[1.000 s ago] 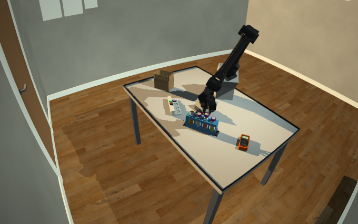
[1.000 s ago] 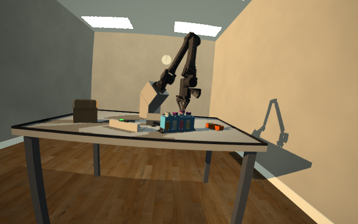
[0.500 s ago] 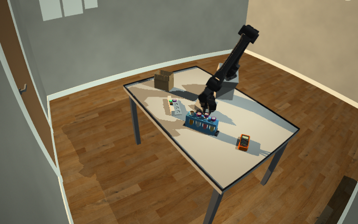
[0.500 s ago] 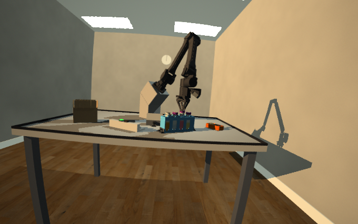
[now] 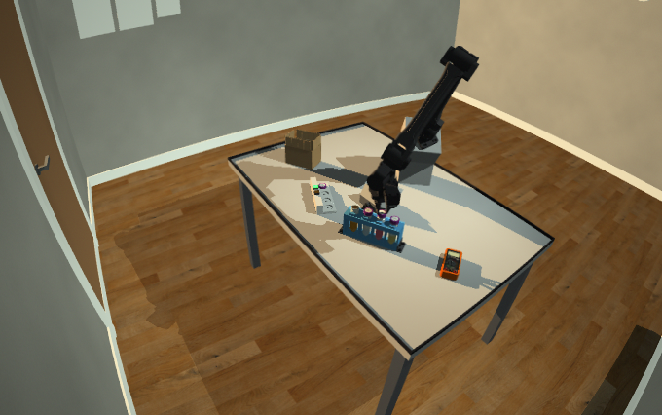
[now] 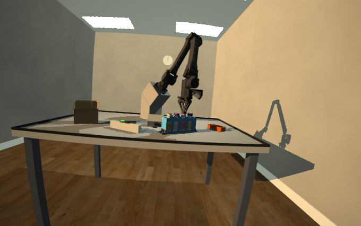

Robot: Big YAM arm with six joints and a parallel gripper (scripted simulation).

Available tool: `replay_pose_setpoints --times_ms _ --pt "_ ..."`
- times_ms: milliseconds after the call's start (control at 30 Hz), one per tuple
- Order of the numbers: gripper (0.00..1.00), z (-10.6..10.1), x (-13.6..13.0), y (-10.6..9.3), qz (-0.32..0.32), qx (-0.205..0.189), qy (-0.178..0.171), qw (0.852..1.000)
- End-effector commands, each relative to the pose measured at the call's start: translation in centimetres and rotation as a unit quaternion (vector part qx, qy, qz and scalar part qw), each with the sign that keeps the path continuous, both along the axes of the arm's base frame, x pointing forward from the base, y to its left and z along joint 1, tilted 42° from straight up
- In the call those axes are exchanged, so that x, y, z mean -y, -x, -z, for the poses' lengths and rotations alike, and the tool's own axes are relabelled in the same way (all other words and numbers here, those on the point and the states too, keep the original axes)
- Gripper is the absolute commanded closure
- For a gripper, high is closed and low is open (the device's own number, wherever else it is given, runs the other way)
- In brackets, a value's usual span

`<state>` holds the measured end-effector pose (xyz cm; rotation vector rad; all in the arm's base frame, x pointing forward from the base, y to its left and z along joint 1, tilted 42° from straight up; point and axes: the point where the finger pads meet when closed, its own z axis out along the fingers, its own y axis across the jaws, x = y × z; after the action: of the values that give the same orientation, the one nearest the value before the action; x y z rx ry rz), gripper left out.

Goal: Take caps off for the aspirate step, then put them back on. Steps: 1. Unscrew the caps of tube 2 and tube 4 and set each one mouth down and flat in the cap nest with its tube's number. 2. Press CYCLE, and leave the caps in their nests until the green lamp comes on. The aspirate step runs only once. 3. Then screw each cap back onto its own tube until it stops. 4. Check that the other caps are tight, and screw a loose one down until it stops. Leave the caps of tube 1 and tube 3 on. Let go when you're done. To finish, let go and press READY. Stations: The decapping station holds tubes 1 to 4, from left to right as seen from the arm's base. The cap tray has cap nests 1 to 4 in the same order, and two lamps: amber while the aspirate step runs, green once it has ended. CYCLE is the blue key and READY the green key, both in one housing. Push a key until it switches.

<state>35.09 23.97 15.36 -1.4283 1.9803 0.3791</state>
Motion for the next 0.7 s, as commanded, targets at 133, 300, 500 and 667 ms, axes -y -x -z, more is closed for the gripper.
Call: replay_pose_setpoints --times_ms 133,300,500,667 --pt "1.0 0.69 -0.26 -0.16 0.0 -0.002 0.0 1.0" --pt "1.0 0.76 -0.08 -0.21 0.001 -0.002 0.0 1.0" --pt "1.0 0.79 0.11 -0.31 0.002 -0.001 0.001 1.0" --pt "1.0 0.81 0.21 -0.36 0.003 0.0 0.001 1.0"
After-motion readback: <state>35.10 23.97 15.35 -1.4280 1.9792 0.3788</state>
